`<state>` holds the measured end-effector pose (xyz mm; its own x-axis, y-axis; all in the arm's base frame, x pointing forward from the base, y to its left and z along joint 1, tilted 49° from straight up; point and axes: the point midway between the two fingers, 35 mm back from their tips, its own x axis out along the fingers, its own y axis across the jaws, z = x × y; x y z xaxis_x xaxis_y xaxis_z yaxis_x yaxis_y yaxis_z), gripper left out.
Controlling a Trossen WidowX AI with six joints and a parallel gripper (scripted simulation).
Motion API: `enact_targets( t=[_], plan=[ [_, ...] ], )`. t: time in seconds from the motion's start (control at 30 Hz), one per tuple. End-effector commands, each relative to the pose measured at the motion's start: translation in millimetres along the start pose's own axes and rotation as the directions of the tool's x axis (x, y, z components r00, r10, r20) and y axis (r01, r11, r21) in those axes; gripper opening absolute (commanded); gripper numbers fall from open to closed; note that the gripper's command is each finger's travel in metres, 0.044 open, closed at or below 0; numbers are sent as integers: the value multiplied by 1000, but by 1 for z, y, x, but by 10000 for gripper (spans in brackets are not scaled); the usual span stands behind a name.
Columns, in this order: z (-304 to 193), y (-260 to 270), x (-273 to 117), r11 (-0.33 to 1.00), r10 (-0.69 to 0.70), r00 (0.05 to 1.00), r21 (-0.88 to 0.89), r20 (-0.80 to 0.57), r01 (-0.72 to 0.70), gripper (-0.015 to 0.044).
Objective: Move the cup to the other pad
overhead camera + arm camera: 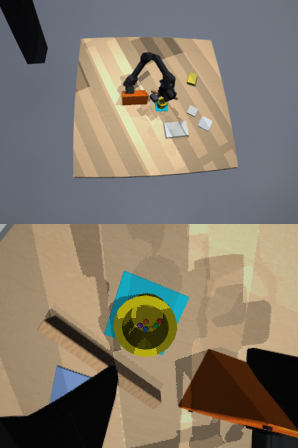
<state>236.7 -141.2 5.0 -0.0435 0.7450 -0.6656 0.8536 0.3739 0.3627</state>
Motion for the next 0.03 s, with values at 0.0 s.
enact_targets(
  t=[0.0],
  plan=[
    [0,0,-6,1000,-2,1000,-5,5,2,440]
  ],
)
